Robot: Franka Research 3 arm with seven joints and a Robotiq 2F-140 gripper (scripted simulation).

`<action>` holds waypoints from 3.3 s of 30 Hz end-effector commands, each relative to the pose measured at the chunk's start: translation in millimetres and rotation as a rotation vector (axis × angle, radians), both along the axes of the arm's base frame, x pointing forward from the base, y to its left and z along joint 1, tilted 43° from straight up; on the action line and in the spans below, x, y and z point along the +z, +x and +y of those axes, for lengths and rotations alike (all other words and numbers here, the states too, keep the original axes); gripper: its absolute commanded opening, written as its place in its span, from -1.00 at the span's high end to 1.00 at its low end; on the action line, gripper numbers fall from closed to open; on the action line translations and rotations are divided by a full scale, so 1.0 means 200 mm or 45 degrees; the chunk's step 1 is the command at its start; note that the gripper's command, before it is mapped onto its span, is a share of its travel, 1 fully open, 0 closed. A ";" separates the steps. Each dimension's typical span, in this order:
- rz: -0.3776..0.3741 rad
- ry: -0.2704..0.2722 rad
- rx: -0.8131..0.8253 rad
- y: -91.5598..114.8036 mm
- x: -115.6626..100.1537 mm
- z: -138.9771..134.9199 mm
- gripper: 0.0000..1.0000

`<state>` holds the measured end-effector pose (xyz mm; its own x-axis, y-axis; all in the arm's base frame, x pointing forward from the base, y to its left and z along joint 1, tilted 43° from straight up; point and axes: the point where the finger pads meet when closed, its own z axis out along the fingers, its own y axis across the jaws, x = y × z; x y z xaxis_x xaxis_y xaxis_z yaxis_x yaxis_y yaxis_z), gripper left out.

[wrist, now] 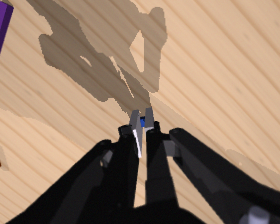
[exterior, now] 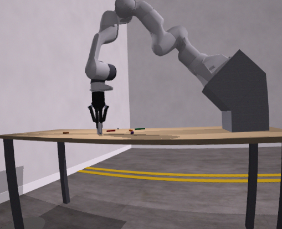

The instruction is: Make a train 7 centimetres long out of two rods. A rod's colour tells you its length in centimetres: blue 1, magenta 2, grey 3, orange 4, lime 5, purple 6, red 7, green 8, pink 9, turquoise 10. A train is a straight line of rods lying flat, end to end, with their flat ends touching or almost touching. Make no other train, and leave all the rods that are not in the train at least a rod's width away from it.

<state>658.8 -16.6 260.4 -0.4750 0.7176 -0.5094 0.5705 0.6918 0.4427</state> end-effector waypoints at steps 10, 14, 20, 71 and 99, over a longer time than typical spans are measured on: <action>-0.004 0.005 -0.006 -0.06 0.08 0.01 0.75; -0.004 0.005 -0.006 -0.17 0.19 0.02 0.75; -0.004 0.005 -0.006 -0.27 0.31 0.03 0.75; -0.031 0.036 -0.151 -1.16 -0.09 -1.44 0.75; -0.019 0.138 -0.152 -1.55 -0.55 -1.53 0.75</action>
